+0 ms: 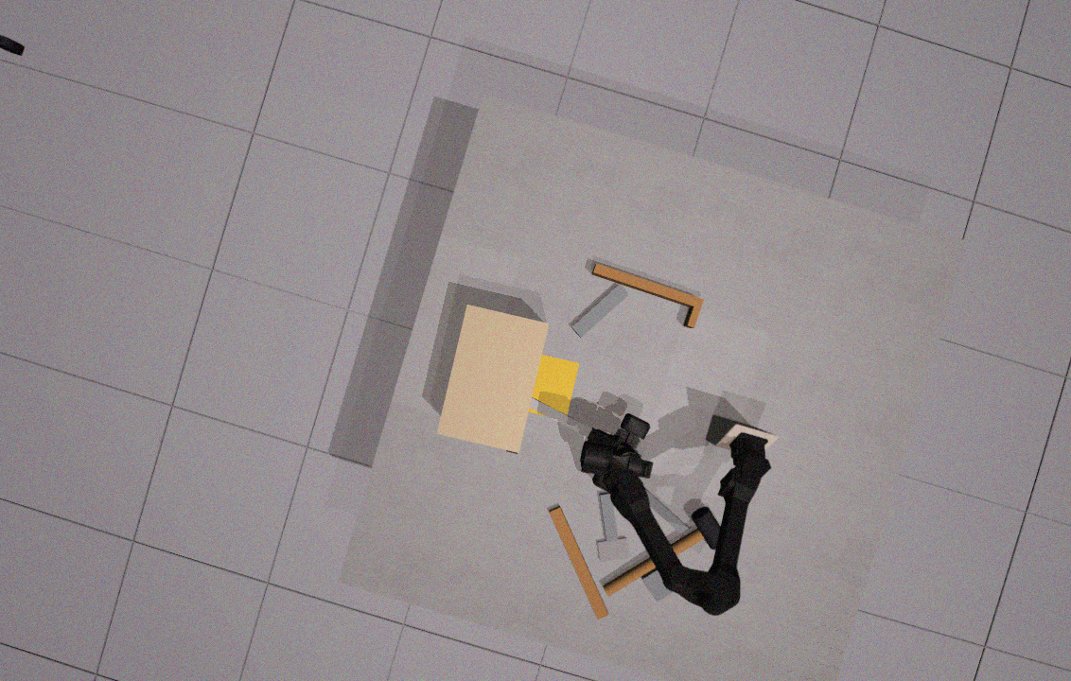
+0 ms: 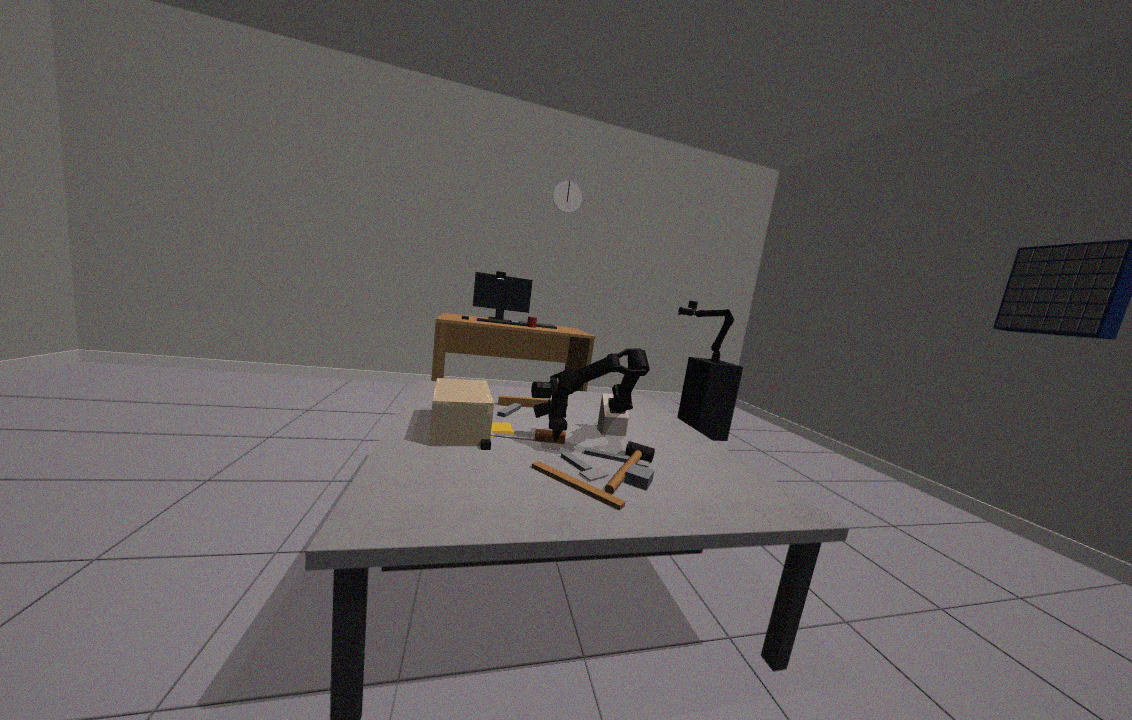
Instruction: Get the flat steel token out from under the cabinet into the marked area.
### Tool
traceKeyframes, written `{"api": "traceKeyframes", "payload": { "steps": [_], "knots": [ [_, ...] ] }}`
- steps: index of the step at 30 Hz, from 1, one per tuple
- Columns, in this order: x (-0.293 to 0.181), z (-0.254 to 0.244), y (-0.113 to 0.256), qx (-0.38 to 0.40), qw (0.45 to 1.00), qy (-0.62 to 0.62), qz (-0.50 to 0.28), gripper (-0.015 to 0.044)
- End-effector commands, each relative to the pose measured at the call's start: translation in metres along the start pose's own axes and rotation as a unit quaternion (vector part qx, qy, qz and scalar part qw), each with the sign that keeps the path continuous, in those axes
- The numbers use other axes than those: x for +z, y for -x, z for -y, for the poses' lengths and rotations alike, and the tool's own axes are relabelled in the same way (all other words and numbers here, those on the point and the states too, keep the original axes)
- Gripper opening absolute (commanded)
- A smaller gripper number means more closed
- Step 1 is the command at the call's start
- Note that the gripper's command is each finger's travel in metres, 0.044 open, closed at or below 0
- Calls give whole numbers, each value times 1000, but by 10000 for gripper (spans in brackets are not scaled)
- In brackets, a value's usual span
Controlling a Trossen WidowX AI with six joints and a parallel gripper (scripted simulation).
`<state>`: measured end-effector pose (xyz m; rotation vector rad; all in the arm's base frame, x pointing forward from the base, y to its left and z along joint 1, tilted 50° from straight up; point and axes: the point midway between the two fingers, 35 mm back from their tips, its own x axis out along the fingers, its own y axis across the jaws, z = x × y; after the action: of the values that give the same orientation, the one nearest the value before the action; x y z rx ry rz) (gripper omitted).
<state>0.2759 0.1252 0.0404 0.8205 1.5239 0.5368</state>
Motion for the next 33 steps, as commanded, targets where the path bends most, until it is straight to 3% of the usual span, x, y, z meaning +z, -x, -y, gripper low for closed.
{"api": "traceKeyframes", "payload": {
  "steps": [1, 33],
  "knots": [
    [8, -1, 0, 1, 1000, 3, 1, 0],
    [44, -2, 1, 1, 1000, 4, 1, 0]
  ]
}}
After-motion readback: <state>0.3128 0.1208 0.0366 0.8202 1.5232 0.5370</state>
